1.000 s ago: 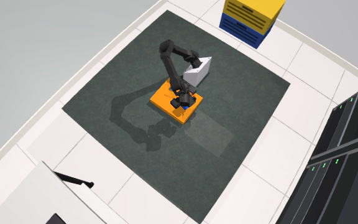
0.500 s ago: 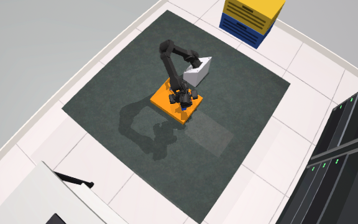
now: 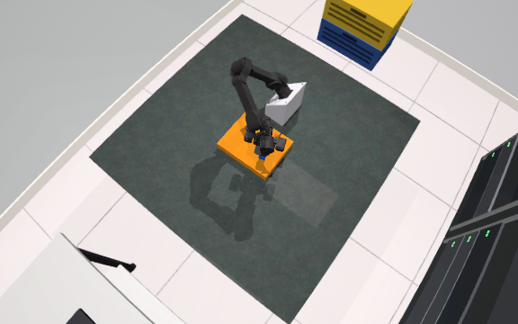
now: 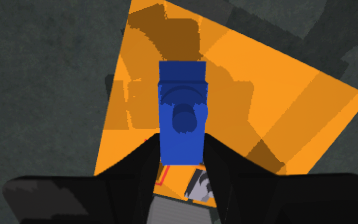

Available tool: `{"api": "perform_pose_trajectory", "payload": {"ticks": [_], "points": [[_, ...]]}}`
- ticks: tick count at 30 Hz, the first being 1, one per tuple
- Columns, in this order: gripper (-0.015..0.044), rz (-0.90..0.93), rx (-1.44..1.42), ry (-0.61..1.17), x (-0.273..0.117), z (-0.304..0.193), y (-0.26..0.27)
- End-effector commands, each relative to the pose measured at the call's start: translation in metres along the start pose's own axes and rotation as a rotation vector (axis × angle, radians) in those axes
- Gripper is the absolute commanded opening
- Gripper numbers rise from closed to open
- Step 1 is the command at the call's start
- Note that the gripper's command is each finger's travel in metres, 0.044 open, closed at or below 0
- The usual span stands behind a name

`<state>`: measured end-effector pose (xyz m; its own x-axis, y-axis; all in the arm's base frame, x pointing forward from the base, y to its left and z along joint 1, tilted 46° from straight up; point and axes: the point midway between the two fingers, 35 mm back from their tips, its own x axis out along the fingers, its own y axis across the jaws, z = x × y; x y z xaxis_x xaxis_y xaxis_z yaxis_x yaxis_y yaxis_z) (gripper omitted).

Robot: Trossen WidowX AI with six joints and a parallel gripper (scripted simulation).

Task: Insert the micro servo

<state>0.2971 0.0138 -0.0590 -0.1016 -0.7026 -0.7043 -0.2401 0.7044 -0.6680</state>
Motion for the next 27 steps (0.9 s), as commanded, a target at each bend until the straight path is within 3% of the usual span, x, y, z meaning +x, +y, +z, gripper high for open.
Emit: {"api": "perform_pose_trajectory", "payload": {"ticks": [1,7,16,27], "points": [[0.0000,0.006,0.152,-0.007,-0.003,0.002,0.002],[0.0000,0.006,0.336,-0.006,-0.003,0.002,0.002],[0.0000,0.006,0.341,-0.006,-0.003,-0.002,0.003],[0.0000,0.007,0.340,-0.004,-0.002,-0.044,0.019]]}}
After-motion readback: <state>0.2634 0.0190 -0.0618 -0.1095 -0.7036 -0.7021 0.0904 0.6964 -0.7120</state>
